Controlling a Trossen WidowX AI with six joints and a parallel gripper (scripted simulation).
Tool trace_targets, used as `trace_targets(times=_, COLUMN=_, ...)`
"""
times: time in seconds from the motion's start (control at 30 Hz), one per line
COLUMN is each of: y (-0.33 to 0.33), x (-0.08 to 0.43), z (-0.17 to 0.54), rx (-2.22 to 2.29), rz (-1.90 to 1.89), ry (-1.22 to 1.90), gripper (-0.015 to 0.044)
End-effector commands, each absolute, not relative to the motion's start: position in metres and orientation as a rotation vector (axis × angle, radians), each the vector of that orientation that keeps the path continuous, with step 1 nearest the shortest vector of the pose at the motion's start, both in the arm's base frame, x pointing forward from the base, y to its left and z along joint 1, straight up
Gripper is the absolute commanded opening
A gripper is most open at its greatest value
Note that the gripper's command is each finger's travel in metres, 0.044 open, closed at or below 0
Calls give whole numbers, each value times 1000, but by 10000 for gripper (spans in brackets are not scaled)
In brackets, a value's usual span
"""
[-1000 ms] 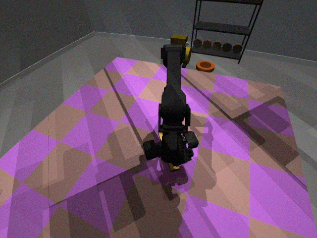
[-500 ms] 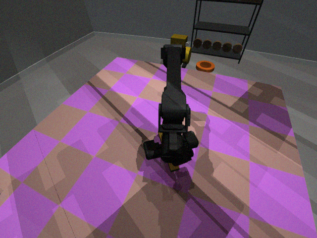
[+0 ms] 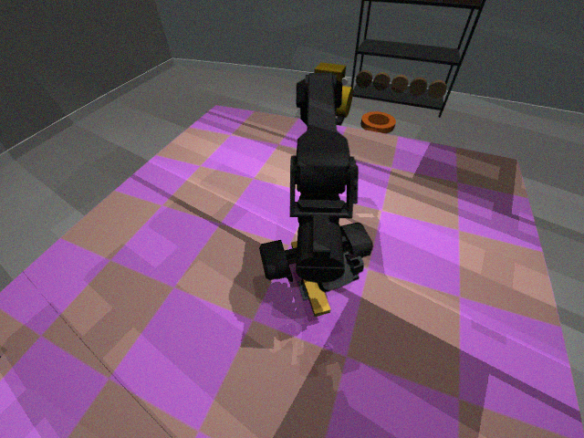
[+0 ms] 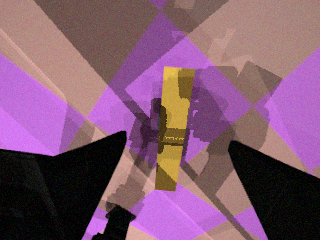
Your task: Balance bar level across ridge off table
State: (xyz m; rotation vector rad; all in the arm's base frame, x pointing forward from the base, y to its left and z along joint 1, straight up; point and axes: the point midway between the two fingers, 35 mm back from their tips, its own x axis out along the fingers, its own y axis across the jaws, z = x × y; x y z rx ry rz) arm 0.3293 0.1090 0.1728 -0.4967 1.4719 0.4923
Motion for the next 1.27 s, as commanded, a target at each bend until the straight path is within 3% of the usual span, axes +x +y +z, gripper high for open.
trace_targets(times=0.0, y=108, x=326, z=204, rx=-496, rz=492, ry=1469, gripper=440)
trace_targets(times=1.23, y=107, x=324, z=211, rx=-496, rz=492, ry=1469, gripper=440)
